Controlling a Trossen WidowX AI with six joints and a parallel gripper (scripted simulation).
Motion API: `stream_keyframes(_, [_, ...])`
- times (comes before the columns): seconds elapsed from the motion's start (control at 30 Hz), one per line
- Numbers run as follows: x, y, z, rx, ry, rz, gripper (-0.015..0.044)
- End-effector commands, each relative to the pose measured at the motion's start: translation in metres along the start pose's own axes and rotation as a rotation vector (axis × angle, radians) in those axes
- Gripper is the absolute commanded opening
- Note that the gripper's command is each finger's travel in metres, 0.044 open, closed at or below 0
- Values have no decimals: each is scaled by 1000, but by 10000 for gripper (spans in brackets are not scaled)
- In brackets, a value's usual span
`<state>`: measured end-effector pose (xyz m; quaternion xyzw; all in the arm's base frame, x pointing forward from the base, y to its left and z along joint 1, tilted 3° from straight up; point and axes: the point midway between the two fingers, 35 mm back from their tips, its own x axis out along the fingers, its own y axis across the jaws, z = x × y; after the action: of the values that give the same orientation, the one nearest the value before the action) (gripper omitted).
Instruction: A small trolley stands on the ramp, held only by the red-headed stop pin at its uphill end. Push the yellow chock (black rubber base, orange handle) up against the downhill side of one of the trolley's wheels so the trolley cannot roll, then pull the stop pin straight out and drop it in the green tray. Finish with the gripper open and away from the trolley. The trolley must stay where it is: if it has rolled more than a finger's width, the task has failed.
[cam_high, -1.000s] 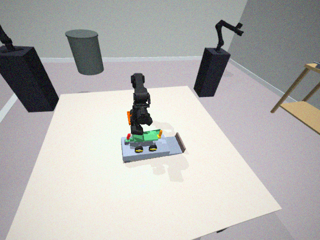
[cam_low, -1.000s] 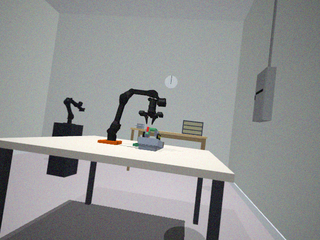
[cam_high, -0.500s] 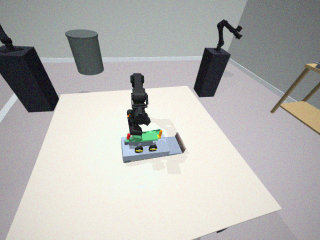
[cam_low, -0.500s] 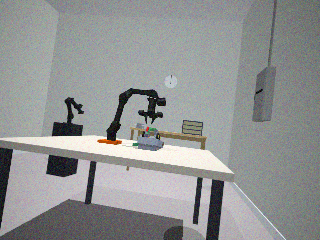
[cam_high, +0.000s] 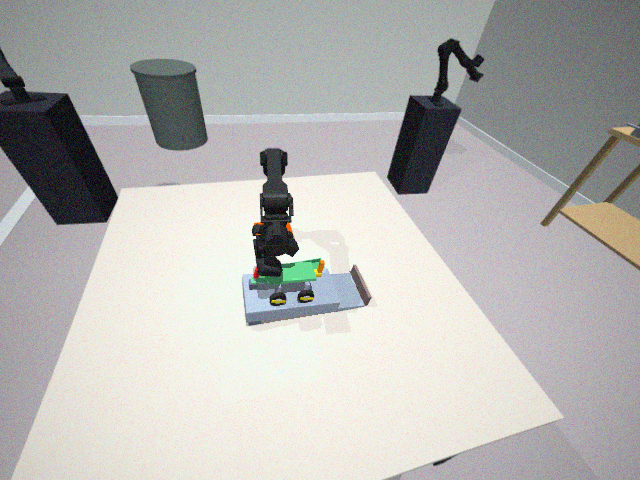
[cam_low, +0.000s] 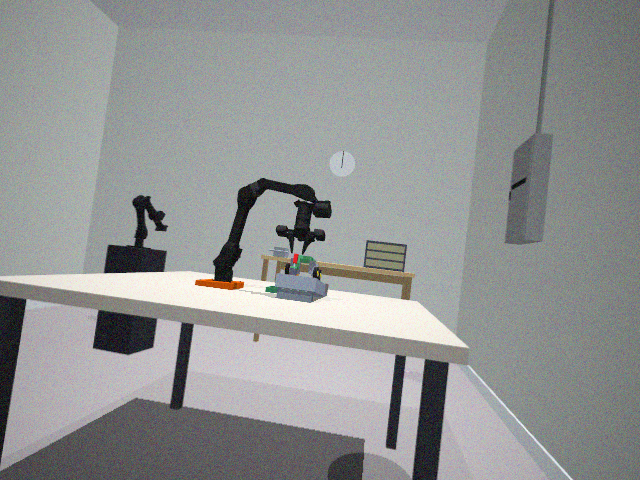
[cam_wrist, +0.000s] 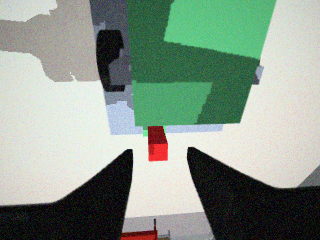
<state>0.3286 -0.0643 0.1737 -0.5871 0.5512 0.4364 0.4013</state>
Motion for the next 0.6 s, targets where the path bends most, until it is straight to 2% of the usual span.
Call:
stream_keyframes(0.0, [3,1,0,-6,6,4,190])
stream_keyframes(0.57, [25,-1,0,-6,7,4,190])
